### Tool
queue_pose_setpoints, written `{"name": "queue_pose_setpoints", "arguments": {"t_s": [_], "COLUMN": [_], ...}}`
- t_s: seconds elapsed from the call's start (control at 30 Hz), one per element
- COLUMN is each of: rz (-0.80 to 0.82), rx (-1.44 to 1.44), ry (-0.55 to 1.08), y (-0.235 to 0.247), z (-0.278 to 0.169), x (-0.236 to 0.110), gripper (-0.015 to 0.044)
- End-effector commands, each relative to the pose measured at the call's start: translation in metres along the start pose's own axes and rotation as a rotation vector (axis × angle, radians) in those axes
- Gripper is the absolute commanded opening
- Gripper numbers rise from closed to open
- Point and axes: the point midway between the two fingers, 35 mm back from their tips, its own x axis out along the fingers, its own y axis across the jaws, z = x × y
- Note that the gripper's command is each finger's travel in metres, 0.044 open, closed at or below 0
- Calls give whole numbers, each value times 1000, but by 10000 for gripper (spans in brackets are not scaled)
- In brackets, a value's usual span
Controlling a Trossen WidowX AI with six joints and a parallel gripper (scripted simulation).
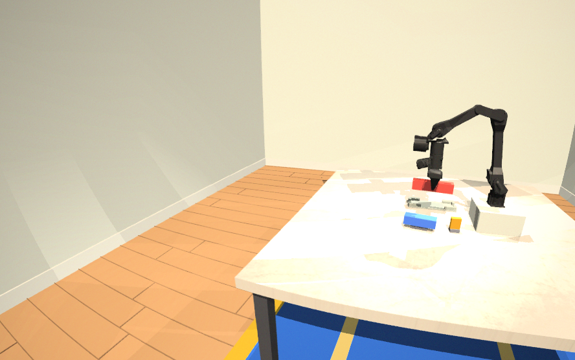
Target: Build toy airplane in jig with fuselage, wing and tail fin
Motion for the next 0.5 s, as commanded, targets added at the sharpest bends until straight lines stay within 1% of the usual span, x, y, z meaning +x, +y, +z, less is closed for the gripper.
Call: {"name": "queue_pose_setpoints", "arguments": {"t_s": [0.0,0.47], "rz": [1,-2], "rx": [-20,-69], "ry": [2,2], "y": [-12,-54], "z": [0,-3], "x": [6,26], "gripper": [0,0]}}
